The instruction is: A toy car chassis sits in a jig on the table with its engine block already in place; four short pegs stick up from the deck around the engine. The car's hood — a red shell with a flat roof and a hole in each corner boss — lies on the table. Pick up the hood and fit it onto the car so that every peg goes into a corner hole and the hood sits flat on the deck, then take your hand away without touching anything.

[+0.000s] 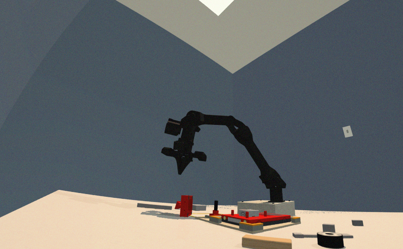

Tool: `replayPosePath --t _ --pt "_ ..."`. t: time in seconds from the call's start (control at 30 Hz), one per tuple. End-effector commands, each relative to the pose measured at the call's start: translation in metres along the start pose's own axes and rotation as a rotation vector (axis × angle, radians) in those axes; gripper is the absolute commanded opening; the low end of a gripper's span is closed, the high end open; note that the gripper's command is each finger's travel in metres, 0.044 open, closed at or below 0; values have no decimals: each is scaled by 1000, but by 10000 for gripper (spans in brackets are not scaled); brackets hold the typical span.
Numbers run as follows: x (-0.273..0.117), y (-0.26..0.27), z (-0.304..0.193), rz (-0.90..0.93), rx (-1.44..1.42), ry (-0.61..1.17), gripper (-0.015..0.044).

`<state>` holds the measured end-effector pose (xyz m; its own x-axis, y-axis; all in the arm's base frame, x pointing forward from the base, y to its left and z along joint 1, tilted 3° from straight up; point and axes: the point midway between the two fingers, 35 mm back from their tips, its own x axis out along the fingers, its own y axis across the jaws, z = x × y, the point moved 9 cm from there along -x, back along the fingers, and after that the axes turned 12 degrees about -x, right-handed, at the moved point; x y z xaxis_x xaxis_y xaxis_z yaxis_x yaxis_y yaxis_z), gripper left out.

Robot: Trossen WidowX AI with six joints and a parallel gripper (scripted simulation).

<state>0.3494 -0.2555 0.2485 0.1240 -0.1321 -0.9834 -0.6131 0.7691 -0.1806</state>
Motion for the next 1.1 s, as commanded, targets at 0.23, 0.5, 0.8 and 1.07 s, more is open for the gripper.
replayPosePath --t 0.23,0.5,0.8,1.07 --pt "50 -9 26 95 -127 -37 0" --pt "57 -8 26 95 -127 -37 0" --pt "92 -5 27 95 -127 -37 0" --pt "95 -3 28 95 -127 -37 0"
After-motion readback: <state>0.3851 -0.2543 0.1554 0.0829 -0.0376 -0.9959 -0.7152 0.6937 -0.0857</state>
